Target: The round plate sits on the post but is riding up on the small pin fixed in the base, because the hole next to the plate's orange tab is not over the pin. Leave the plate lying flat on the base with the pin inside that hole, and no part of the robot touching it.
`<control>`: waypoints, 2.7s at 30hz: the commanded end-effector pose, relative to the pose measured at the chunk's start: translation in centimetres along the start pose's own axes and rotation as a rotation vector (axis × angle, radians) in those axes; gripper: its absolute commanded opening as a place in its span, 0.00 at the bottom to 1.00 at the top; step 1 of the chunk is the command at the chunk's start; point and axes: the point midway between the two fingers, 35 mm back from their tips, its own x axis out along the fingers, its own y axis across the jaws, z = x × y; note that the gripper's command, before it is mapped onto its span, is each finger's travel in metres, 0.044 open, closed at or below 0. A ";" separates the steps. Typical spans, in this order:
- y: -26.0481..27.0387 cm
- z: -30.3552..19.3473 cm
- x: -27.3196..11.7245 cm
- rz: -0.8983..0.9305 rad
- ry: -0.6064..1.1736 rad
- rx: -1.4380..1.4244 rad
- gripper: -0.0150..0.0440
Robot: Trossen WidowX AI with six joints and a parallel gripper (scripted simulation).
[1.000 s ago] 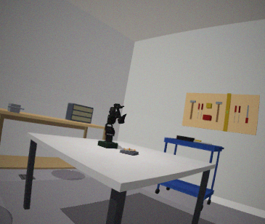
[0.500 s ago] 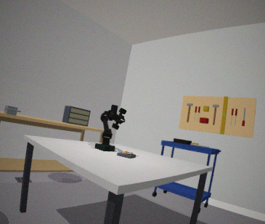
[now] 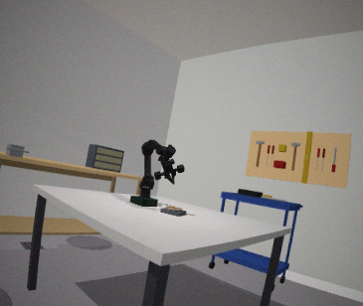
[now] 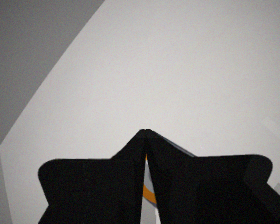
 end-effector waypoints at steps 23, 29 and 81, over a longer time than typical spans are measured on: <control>-2.6 -6.1 8.3 -0.254 0.661 -0.767 0.25; -3.9 -7.6 10.5 -0.255 0.661 -0.767 0.25; 1.5 -8.7 12.8 -0.249 0.659 -0.765 0.25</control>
